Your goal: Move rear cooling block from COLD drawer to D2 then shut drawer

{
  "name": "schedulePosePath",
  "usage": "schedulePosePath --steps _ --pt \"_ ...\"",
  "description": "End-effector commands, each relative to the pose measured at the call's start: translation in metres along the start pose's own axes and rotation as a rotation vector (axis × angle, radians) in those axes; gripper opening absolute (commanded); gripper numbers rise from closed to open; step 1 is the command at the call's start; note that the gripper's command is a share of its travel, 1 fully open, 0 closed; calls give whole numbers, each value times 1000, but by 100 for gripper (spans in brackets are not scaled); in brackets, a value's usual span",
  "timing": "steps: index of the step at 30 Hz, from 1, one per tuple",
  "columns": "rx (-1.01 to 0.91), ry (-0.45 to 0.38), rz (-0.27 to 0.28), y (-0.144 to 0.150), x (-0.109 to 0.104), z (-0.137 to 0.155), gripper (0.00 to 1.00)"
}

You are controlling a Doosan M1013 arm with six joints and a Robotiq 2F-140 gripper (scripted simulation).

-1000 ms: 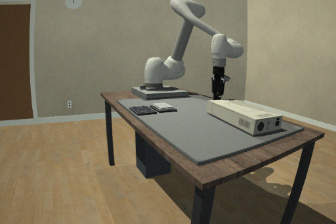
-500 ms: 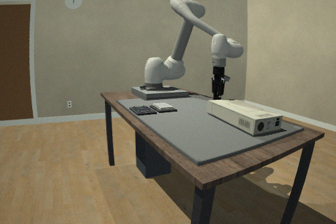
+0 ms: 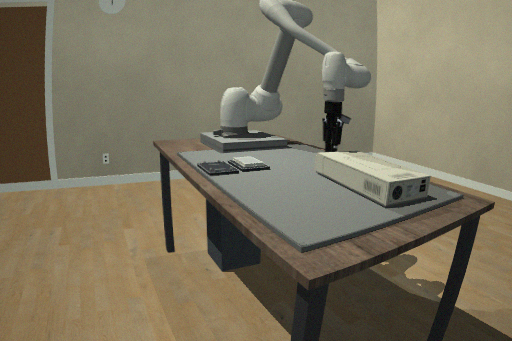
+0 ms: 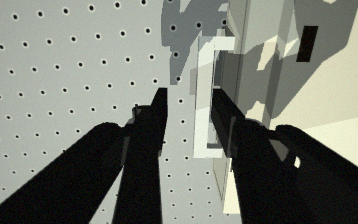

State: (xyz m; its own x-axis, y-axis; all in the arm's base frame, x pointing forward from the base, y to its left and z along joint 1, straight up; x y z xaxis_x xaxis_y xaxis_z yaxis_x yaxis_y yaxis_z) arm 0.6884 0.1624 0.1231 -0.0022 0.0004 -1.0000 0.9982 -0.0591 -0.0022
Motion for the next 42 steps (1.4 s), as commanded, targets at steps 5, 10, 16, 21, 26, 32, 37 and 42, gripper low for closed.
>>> schedulePosePath --steps 5,10,16,21,26,32,37,42 --pt "7 3 -4 -3 2 -1 34" --pt "8 3 -3 -4 1 -2 34" --pt "8 3 -1 -6 1 -2 34" --pt "7 3 -3 -8 0 -2 34" --pt "7 3 -4 -10 0 -2 34" --pt "7 3 -5 -11 1 -2 34" --pt "8 3 -2 -12 1 -2 34" --pt "8 3 -2 -14 1 -2 34"
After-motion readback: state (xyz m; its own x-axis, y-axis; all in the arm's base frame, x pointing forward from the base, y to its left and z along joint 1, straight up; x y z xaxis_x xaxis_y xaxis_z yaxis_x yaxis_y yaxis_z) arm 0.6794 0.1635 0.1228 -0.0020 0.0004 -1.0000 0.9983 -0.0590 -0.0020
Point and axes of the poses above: the point where the finger pads meet when closed, its own x axis out along the fingers, its own y axis across the jaws, z = x × y, the point moved 10 cm from there along -x, back along the fingers, and after that the axes turned 2 degrees about -x, right-handed, at the moved point
